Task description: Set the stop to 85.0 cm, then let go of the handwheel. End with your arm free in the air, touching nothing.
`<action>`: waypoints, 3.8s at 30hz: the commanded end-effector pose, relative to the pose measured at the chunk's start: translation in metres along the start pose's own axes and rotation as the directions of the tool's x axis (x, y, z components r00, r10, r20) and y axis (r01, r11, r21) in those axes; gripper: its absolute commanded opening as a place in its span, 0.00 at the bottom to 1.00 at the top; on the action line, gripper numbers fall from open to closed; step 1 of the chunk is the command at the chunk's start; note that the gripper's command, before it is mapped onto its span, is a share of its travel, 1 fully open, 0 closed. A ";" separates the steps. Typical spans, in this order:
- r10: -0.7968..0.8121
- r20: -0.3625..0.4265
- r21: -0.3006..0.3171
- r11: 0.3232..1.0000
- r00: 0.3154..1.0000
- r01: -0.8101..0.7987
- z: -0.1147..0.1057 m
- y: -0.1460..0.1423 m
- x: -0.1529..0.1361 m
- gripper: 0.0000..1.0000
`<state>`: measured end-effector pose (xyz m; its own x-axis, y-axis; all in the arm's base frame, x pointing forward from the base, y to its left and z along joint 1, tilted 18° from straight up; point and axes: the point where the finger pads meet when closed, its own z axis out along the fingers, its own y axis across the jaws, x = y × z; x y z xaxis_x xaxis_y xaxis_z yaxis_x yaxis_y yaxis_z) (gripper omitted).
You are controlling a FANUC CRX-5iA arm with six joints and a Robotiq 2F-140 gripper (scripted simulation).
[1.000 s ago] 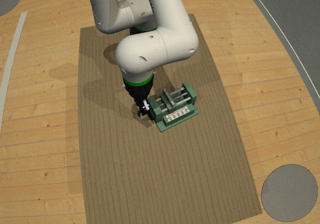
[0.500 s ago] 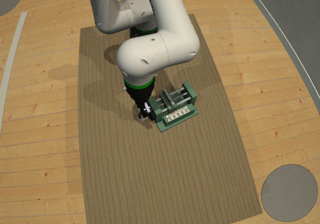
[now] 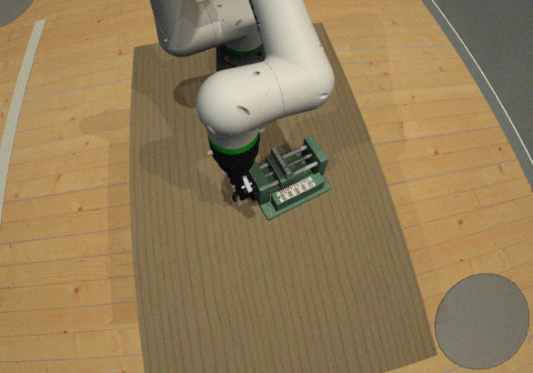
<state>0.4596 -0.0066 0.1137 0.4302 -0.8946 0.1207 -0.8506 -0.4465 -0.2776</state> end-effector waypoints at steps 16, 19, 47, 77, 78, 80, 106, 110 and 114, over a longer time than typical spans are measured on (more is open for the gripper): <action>0.000 0.000 0.000 1.000 1.000 0.000 0.022 -0.005 0.000 0.04; 0.000 0.000 0.000 1.000 1.000 0.000 0.027 -0.003 0.000 0.04; 0.000 0.000 0.000 1.000 1.000 0.000 0.047 0.038 0.000 0.04; 0.000 0.000 0.000 1.000 1.000 0.000 0.006 0.056 0.000 0.04; 0.000 0.000 0.000 1.000 1.000 0.000 0.004 0.055 0.000 0.04; 0.000 0.000 0.000 1.000 1.000 0.000 -0.001 0.052 0.000 0.04; 0.000 0.000 0.000 1.000 1.000 0.000 -0.007 0.006 0.000 0.04; 0.000 0.000 0.000 1.000 1.000 0.000 -0.001 0.001 0.000 0.04; 0.000 0.000 0.000 1.000 1.000 0.000 0.006 -0.003 0.000 0.04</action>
<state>0.4615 -0.0059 0.1118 0.4302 -0.8946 0.1208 -0.8506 -0.4465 -0.2778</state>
